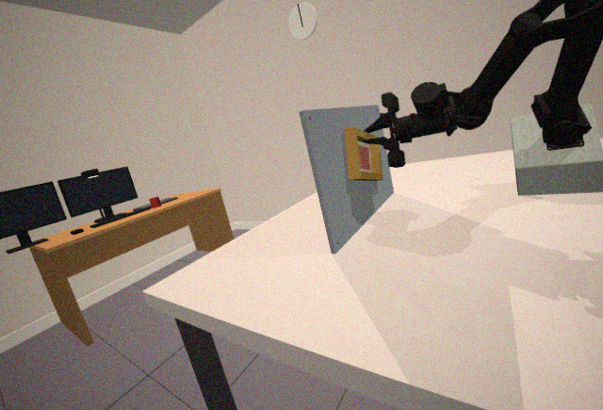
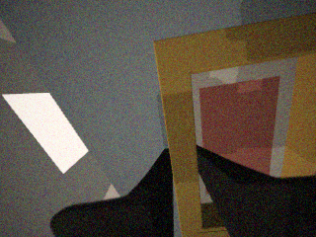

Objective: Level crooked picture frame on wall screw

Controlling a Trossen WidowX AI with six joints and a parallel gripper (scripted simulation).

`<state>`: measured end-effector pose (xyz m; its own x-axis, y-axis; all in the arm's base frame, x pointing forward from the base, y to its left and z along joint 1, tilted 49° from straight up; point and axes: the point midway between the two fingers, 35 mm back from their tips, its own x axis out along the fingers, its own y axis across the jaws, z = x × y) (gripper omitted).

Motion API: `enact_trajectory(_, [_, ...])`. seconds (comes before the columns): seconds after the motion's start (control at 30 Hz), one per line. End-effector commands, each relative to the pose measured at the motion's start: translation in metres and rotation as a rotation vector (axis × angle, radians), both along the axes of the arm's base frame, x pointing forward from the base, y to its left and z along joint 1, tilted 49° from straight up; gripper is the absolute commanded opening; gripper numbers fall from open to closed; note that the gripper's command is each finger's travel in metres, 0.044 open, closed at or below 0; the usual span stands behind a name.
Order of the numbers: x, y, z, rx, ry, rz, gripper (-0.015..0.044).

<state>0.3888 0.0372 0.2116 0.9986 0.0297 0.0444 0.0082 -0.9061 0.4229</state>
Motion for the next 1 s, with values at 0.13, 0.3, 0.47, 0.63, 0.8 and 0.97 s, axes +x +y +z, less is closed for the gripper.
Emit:
enact_trajectory(0.13, [0.0000,0.0000,0.0000,0.000,0.000,0.000,0.0000])
enact_trajectory(0.3, [0.0000,0.0003,-0.0002,-0.004,0.000,0.000,0.0000])
enact_trajectory(0.47, [0.0000,0.0005,-0.0003,-0.005,0.000,-0.001,0.0000])
enact_trajectory(0.63, [0.0000,0.0005,-0.0003,-0.042,0.000,-0.003,0.0000])
enact_trajectory(0.8, [0.0000,0.0007,-0.0003,-0.078,-0.001,-0.004,0.0000])
enact_trajectory(0.97, [0.0000,0.0008,-0.0002,-0.105,-0.002,-0.006,0.0000])
